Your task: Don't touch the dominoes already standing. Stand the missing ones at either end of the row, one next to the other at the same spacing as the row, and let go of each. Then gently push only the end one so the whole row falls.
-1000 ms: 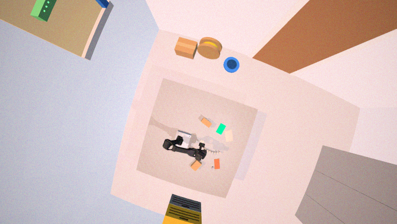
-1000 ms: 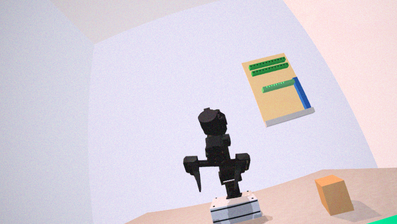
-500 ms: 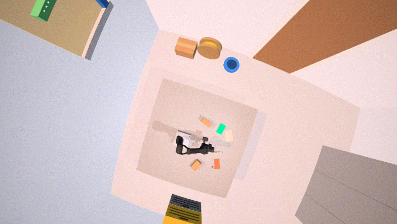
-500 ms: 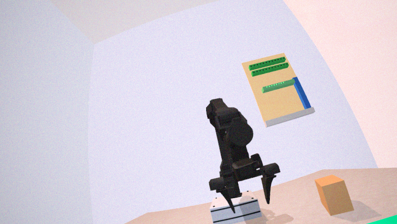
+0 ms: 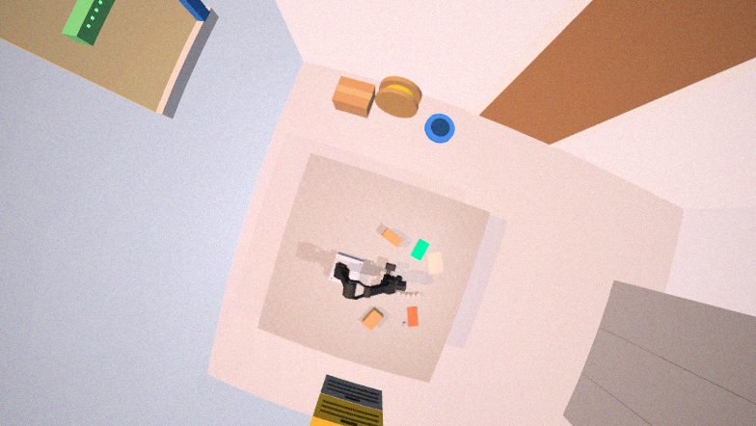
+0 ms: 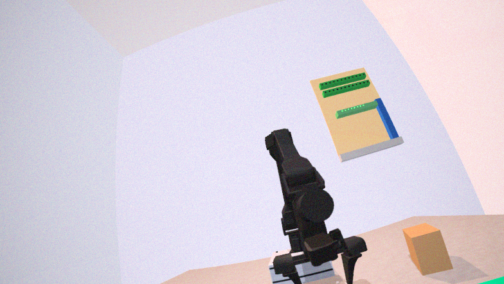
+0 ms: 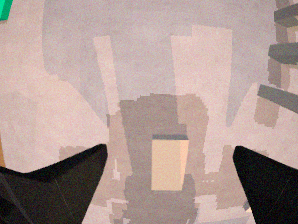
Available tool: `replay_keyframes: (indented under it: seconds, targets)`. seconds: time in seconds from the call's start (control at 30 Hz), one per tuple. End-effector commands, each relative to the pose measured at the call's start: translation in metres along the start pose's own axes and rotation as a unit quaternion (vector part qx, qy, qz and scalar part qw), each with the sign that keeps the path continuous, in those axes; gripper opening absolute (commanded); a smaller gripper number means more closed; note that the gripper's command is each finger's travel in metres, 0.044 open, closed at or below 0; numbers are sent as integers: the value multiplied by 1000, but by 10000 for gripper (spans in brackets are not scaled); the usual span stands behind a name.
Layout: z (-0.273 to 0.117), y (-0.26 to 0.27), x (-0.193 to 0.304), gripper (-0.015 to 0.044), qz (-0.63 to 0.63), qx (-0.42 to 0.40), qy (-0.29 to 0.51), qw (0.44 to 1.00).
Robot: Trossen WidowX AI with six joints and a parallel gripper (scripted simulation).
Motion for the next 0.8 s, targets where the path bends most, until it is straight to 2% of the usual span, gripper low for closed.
replay_keyframes:
  seconds: [0.0,0.4,0.77]
  targets:
    - [8,1,0,440,0,-3,1,1000]
    - [17,1,1,440,0,-3,2,1000]
    - [17,1,1,151,0,-3,2,1000]
Point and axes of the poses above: the point midway between the two fingers, 35 mm back from their tips, its own z axis out along the fingers, its own y axis across the jaws, x = y × z, the point moved 1 cm from there along -z, back along the fingers, and after that the axes turned 3 degrees about z, right-handed, at the moved point
